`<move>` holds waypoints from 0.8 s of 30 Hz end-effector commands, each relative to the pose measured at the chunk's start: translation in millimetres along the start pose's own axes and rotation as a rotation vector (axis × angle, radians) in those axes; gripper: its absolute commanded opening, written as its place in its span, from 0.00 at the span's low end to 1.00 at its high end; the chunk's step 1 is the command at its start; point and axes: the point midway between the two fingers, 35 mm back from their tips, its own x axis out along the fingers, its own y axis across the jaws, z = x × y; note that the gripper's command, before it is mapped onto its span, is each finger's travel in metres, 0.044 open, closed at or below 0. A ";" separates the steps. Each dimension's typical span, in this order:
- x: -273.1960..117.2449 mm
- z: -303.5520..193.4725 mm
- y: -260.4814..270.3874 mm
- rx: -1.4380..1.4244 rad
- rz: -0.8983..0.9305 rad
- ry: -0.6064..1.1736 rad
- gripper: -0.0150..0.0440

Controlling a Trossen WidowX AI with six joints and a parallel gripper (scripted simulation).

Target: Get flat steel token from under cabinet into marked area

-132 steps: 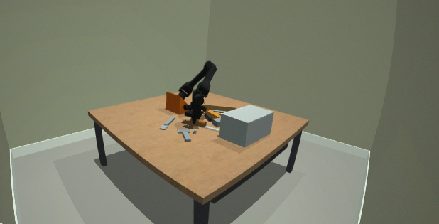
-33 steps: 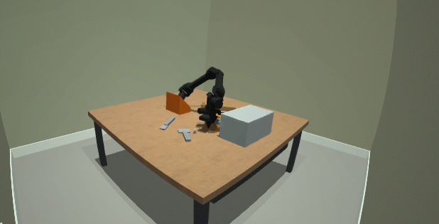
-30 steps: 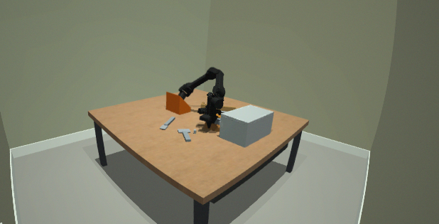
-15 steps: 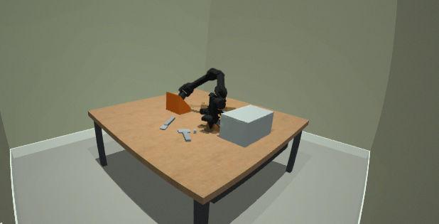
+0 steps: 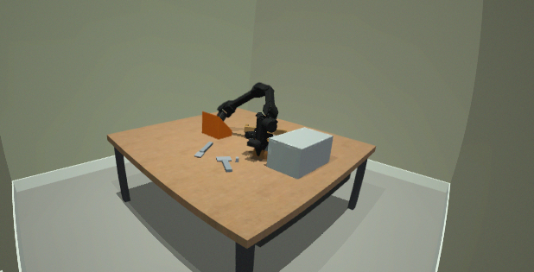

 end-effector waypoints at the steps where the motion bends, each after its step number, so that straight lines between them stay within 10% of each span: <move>1: 1.0 -0.8 -7.7 -0.003 -0.006 0.001 0.25; 24: 1.3 13.5 -11.2 -0.002 -0.006 0.001 0.25</move>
